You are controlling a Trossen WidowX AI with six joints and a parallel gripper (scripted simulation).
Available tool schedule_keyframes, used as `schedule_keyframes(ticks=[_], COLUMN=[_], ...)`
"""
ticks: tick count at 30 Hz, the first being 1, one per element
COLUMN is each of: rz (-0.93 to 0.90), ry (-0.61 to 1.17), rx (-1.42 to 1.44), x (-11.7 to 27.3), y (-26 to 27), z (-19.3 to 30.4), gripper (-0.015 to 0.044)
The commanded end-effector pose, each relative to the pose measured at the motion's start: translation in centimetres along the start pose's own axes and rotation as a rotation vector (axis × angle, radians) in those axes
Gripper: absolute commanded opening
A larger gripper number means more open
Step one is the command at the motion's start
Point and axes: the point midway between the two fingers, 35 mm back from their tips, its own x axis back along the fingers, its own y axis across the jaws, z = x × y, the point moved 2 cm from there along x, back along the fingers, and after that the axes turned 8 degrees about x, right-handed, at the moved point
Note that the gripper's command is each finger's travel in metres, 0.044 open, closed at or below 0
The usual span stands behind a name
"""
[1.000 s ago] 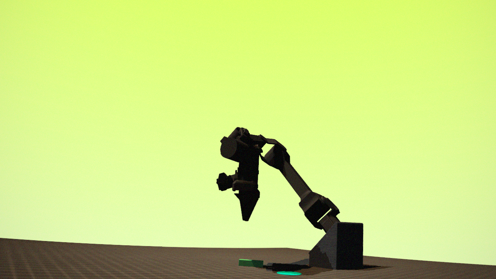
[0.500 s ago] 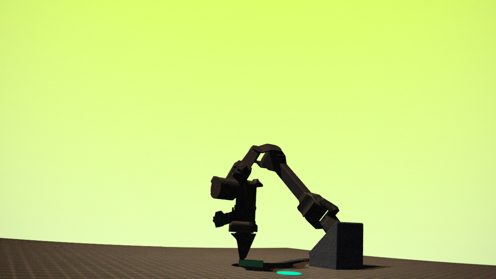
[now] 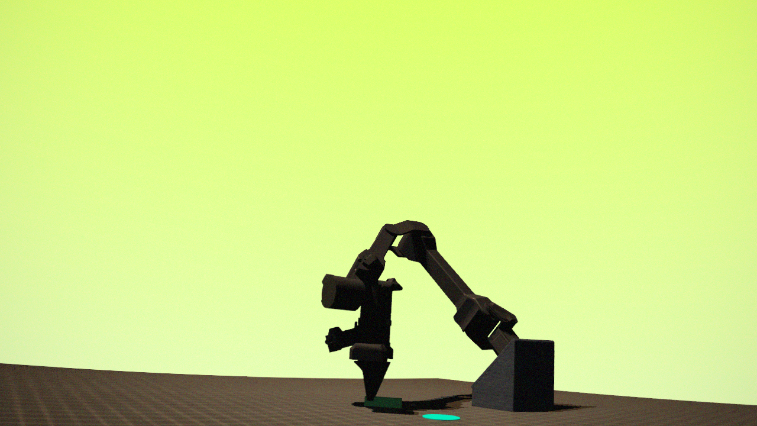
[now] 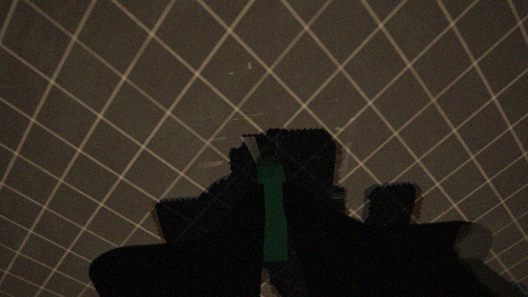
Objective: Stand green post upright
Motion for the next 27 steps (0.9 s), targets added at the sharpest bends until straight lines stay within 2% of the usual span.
schedule_keyframes(ticks=[1,27], rz=[0.004,-0.006], ry=[0.001,0.009], rx=[0.005,0.006], x=[0.1,8.0], y=[0.0,0.6], z=[0.1,-0.1], gripper=[0.0023,0.0023])
